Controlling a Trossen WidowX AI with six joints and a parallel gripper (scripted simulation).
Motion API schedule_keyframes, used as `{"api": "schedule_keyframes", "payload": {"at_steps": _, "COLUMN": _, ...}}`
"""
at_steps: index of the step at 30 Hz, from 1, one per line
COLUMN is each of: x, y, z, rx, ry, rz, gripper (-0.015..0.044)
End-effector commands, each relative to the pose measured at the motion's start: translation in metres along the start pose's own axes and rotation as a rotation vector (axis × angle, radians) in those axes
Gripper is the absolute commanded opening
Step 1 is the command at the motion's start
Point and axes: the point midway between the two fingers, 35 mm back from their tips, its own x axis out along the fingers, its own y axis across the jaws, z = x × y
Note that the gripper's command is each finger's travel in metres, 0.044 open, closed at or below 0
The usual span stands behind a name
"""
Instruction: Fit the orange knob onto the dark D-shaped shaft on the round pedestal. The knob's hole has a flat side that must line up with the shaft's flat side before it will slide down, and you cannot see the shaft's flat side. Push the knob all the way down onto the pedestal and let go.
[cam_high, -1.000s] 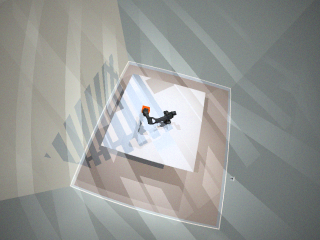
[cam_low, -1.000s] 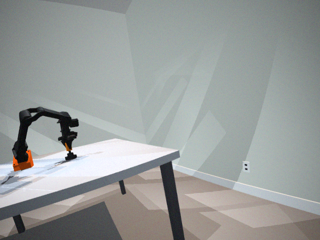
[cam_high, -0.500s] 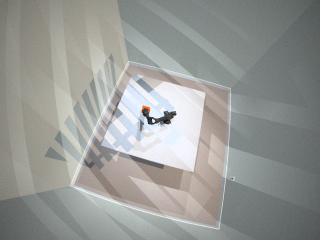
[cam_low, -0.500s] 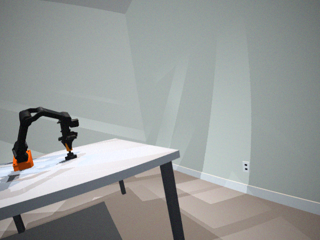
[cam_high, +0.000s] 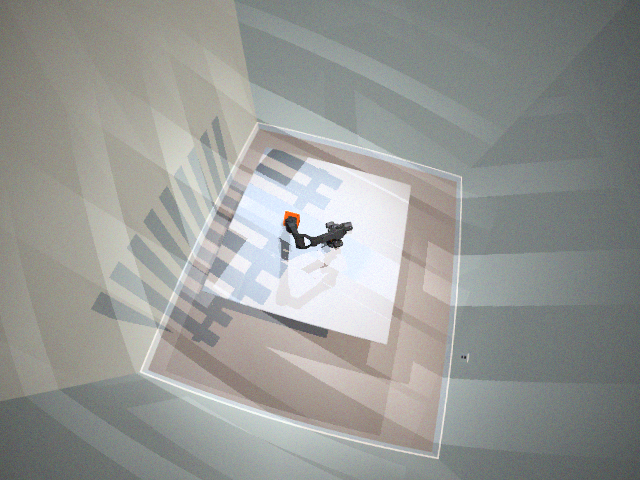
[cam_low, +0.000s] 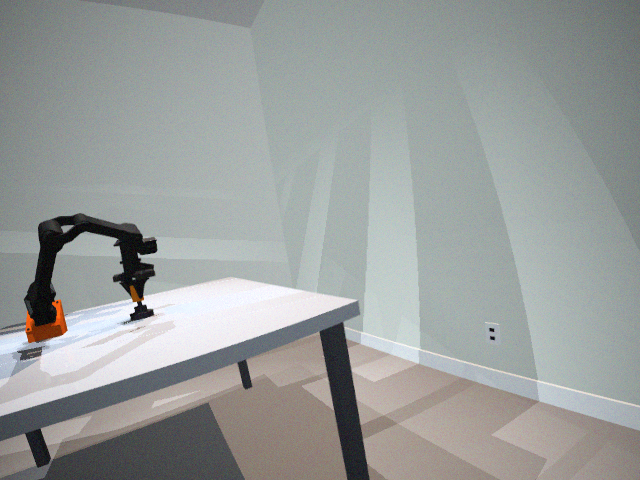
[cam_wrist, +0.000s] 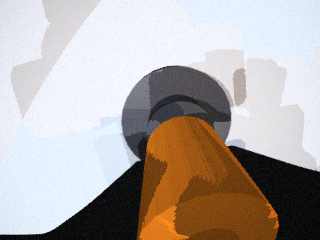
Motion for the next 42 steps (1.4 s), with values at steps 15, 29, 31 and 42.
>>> {"api": "schedule_keyframes", "payload": {"at_steps": 15, "x": -0.0003, "y": -0.0014, "z": 0.0018, "rx": -0.062, "ry": -0.008, "rz": -0.005, "gripper": 0.0000}}
{"api": "schedule_keyframes", "payload": {"at_steps": 29, "x": 0.0025, "y": -0.0012, "z": 0.0007, "rx": -0.062, "ry": -0.007, "rz": -0.005, "gripper": 0.0000}}
{"api": "schedule_keyframes", "payload": {"at_steps": 31, "x": 0.0025, "y": -0.0012, "z": 0.0007, "rx": -0.062, "ry": -0.007, "rz": -0.005, "gripper": 0.0000}}
{"api": "schedule_keyframes", "payload": {"at_steps": 42, "x": -0.0029, "y": -0.0022, "z": 0.0024, "rx": -0.148, "ry": -0.007, "rz": -0.005, "gripper": 0.0000}}
